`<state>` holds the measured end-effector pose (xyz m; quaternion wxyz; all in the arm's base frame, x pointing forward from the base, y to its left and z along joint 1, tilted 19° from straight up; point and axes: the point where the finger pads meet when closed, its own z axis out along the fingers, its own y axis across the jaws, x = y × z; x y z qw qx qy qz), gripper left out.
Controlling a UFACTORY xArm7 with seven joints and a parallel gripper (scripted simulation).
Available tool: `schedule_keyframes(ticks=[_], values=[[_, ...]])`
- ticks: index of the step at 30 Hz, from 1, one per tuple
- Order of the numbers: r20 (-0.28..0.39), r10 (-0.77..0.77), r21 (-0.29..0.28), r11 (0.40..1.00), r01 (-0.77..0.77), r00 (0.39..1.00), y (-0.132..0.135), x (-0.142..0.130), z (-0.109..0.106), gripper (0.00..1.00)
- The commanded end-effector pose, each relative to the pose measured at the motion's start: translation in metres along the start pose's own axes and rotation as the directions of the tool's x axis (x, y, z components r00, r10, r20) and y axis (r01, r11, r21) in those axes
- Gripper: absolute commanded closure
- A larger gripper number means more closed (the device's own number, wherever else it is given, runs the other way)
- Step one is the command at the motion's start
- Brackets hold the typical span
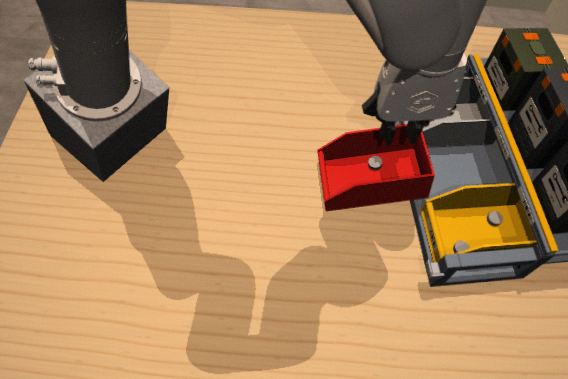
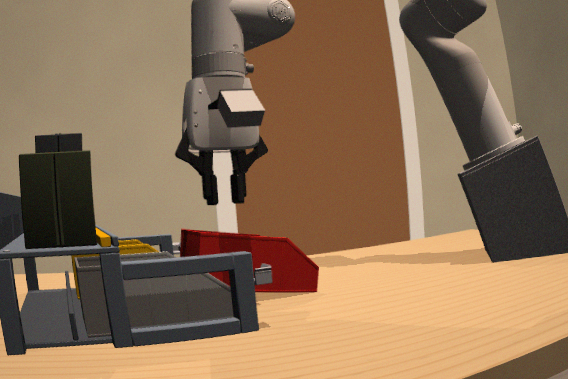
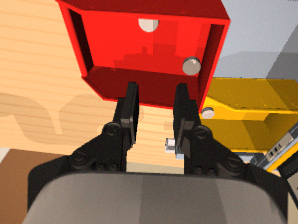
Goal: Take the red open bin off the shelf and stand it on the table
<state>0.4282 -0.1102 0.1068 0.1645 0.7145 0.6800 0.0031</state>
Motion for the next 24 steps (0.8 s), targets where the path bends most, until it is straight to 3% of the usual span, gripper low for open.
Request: schedule_keyframes(ticks=[1, 9, 14, 24], values=[[-0.002, 0.0, 0.004, 1.0, 0.0, 1.0, 0.011, -0.001, -0.003, 0.67], [-0.002, 0.0, 0.004, 1.0, 0.0, 1.0, 0.011, -0.001, -0.003, 0.67], [-0.002, 0.0, 0.004, 1.0, 0.0, 1.0, 0.062, -0.001, -0.02, 0.67], [-0.002, 0.0, 0.004, 1.0, 0.0, 1.0, 0.062, -0.001, -0.02, 0.67]])
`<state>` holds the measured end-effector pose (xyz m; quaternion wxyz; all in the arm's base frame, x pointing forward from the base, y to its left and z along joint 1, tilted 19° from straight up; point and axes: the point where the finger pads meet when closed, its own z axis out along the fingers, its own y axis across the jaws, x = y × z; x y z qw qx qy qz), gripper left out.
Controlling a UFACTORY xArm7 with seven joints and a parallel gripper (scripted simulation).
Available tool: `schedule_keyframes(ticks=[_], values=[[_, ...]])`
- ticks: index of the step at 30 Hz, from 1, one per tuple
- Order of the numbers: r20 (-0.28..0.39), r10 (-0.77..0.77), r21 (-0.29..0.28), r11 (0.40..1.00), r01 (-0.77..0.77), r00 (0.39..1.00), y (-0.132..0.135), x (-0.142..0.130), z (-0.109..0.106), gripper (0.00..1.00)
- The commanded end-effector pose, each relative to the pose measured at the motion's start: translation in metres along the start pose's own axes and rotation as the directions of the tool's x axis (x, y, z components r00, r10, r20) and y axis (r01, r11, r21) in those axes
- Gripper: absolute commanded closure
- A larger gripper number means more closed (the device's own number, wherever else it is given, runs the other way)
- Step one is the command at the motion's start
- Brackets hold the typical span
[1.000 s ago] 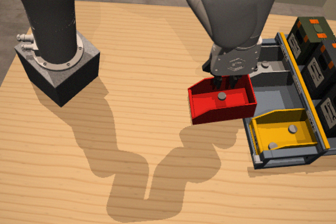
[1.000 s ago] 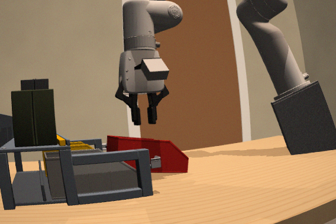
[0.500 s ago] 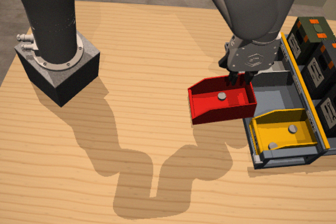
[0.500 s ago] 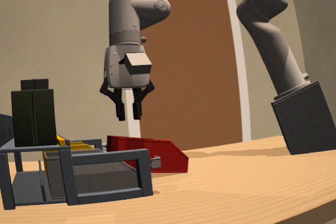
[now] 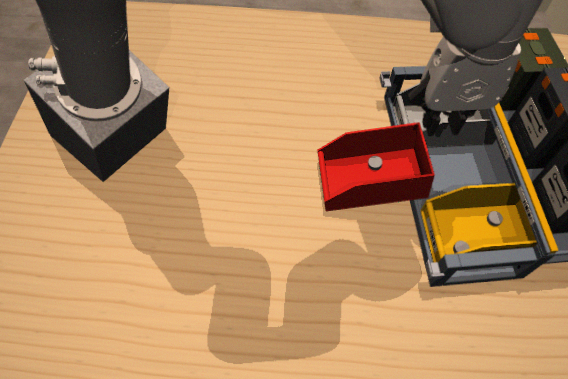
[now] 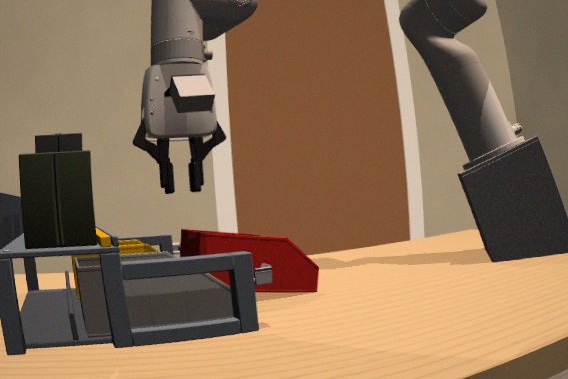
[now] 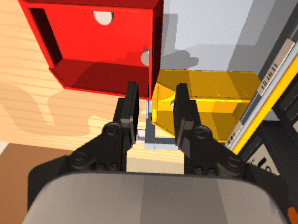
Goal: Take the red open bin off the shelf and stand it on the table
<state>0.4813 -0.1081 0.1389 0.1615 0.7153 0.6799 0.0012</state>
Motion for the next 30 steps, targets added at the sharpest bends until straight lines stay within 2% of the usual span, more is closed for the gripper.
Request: schedule_keyframes(ticks=[1, 19, 30], values=[[-0.001, 0.0, -0.003, 1.0, 0.0, 1.0, 0.003, -0.0001, -0.0016, 0.67], [-0.001, 0.0, -0.004, 1.0, 0.0, 1.0, 0.0093, 0.0, -0.0039, 0.67], [-0.001, 0.0, -0.004, 1.0, 0.0, 1.0, 0.0019, -0.0001, -0.0013, 0.67]])
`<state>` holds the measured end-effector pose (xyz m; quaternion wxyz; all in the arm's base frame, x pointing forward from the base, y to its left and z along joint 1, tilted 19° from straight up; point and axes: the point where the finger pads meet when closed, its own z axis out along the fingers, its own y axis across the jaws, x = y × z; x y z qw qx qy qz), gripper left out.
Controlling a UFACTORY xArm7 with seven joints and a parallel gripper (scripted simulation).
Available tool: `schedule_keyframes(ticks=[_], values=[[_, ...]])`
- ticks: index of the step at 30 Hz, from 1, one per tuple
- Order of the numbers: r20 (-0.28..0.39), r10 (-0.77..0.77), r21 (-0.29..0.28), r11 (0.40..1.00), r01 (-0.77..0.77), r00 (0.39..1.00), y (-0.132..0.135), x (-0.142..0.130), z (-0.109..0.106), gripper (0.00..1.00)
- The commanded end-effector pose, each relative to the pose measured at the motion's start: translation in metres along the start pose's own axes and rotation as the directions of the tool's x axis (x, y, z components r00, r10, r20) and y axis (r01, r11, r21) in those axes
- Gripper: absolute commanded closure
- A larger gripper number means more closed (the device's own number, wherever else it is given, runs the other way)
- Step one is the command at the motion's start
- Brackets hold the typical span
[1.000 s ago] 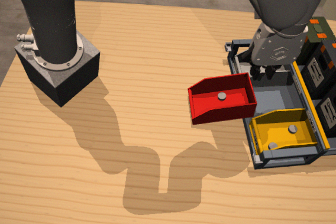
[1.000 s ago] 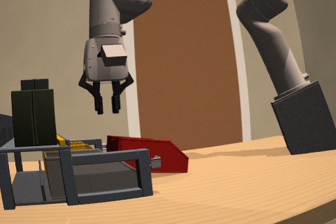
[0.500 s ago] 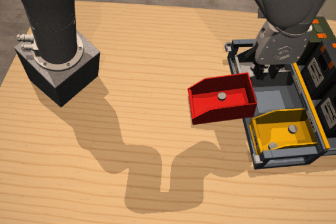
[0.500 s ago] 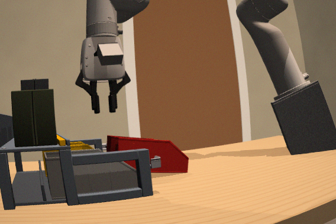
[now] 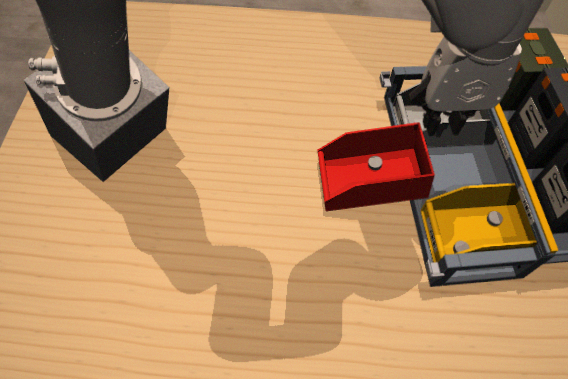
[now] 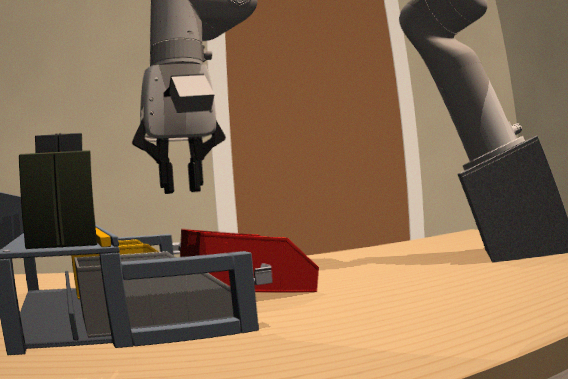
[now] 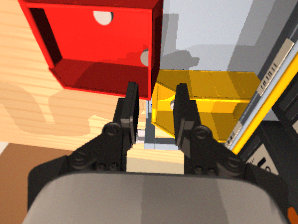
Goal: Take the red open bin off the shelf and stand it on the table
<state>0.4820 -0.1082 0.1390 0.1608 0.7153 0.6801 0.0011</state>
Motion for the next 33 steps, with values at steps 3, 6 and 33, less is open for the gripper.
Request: schedule_keyframes(ticks=[3, 6, 33], values=[[0.0, 0.0, -0.005, 1.0, 0.0, 1.0, 0.0013, 0.0001, -0.0013, 0.67], [0.0, 0.0, -0.005, 1.0, 0.0, 1.0, 0.0013, 0.0001, -0.0013, 0.67], [0.0, 0.0, -0.005, 1.0, 0.0, 1.0, -0.0045, 0.0, 0.0008, 0.67]])
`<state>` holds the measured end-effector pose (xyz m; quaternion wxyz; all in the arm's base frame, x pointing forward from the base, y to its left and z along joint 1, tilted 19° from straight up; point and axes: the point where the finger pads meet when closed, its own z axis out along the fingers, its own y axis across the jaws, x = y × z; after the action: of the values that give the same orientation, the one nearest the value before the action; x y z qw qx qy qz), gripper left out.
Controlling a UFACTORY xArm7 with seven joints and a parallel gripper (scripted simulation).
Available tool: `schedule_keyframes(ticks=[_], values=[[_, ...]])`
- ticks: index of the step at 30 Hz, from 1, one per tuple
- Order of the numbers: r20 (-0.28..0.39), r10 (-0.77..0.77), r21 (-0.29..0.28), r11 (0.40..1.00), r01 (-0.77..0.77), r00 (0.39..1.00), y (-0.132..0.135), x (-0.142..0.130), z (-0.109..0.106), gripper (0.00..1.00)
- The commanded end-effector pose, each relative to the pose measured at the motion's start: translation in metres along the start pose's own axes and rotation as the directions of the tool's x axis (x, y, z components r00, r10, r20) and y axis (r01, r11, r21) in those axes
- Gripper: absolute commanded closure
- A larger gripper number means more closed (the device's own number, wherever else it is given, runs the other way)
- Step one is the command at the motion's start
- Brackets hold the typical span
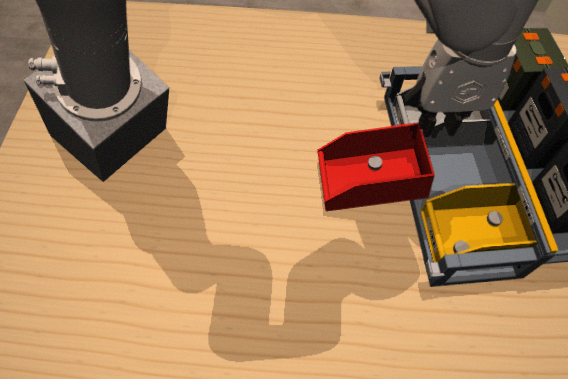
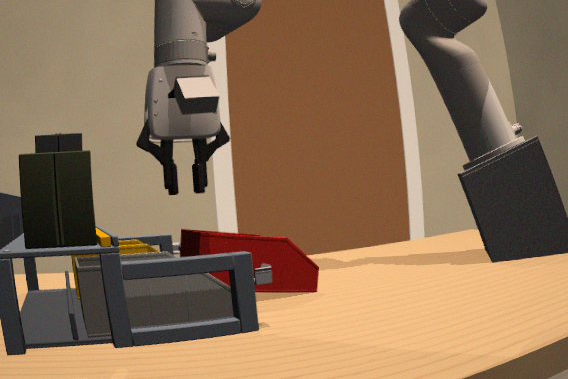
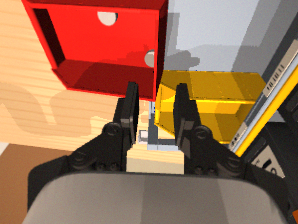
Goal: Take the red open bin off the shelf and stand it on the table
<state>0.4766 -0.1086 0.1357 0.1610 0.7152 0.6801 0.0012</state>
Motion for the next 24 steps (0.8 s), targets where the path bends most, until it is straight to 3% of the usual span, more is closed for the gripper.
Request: schedule_keyframes(ticks=[1, 24], values=[[0.0, 0.0, -0.004, 1.0, 0.0, 1.0, 0.0014, 0.0001, -0.0013, 0.67], [0.0, 0.0, -0.004, 1.0, 0.0, 1.0, 0.0012, 0.0001, 0.0087, 0.67]])
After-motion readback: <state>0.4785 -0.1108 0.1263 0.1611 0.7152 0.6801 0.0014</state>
